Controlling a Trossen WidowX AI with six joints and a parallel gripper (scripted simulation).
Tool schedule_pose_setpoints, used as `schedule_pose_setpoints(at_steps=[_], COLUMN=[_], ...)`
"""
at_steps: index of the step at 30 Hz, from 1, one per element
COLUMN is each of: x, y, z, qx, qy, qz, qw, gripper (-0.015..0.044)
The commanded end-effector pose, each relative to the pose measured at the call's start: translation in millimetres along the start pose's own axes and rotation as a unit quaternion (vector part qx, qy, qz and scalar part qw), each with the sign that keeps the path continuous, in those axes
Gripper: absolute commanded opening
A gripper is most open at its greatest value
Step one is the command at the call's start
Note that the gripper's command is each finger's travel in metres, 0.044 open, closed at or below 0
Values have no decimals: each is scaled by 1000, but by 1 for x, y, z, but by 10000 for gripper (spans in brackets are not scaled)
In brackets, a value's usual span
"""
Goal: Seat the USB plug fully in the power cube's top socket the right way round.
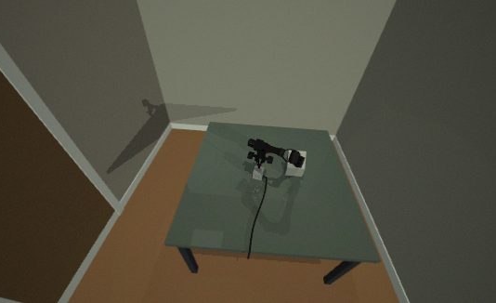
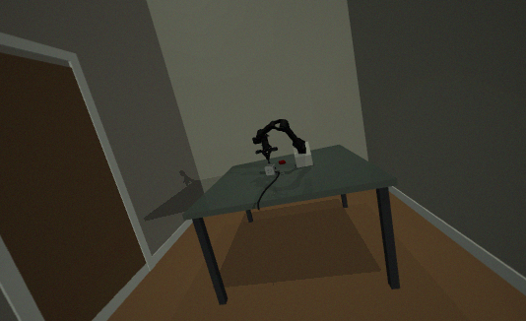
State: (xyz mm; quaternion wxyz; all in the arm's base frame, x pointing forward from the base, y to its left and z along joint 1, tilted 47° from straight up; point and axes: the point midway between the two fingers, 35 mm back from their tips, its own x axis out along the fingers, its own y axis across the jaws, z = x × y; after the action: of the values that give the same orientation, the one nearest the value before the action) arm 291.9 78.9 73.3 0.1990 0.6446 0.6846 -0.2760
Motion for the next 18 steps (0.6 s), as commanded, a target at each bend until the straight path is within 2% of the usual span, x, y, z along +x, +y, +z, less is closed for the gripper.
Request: schedule_pose_setpoints(at_steps=[1, 18], x=[2, 4], y=[-1, -1], z=[0, 0], qx=[-1, -1], qy=[4, 10], qz=[-1, -1], qw=[1000, 1000], gripper=[0, 0])
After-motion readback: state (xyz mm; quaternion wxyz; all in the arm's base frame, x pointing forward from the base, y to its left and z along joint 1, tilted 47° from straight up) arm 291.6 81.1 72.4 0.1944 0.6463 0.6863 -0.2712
